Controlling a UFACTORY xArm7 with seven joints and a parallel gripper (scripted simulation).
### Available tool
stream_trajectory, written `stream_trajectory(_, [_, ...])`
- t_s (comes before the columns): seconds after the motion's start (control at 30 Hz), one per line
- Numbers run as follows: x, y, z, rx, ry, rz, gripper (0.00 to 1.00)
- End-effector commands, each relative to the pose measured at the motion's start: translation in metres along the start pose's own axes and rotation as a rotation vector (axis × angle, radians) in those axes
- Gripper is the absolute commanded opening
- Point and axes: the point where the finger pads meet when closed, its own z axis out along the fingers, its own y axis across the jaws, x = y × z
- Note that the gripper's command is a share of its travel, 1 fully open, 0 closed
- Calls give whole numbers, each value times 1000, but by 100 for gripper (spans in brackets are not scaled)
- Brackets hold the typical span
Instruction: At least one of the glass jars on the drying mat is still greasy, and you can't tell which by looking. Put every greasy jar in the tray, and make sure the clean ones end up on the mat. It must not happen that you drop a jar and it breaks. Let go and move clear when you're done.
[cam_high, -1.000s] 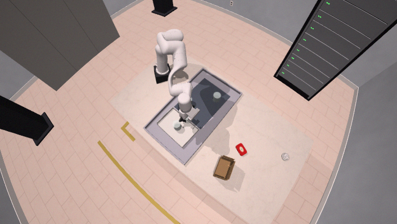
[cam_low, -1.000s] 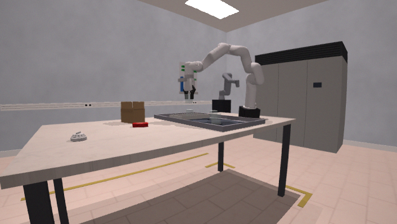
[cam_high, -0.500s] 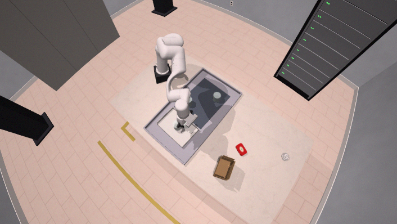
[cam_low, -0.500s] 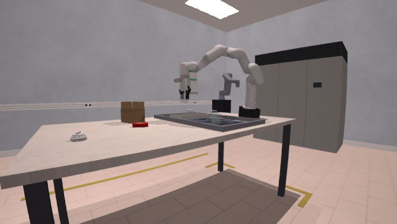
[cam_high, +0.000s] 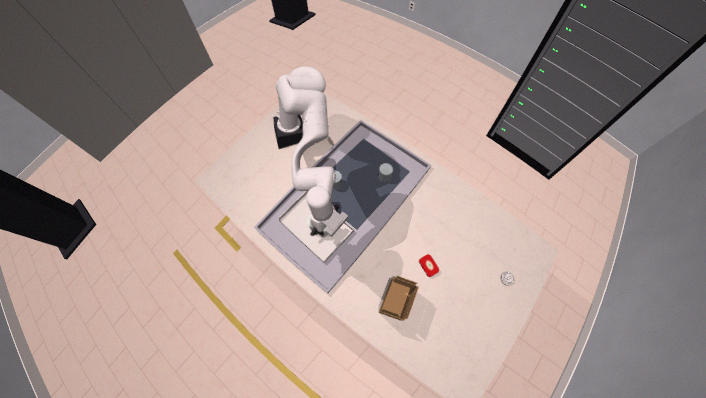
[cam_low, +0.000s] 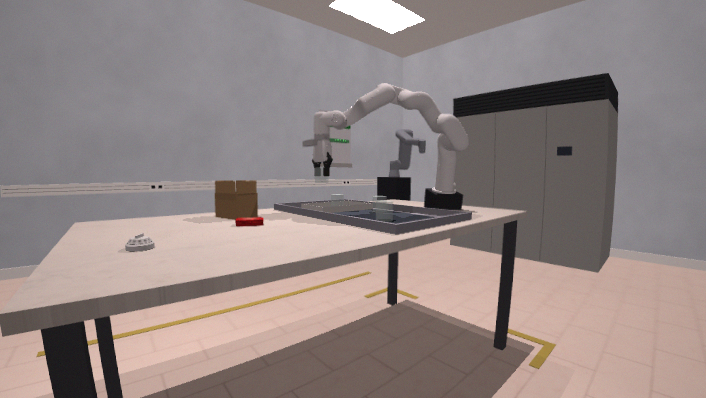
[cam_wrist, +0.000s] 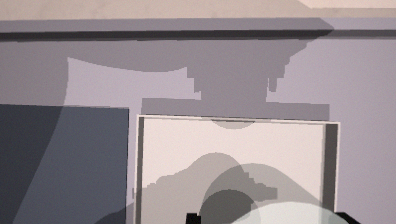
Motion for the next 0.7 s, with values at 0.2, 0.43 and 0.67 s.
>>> stream_trajectory(0.2, [3, 3, 2, -2, 4, -1, 0])
stream_trajectory(0.43, [3, 3, 20, -2, 4, -1, 0])
stream_trajectory(0.67, [3, 3, 33, -2, 4, -1, 0])
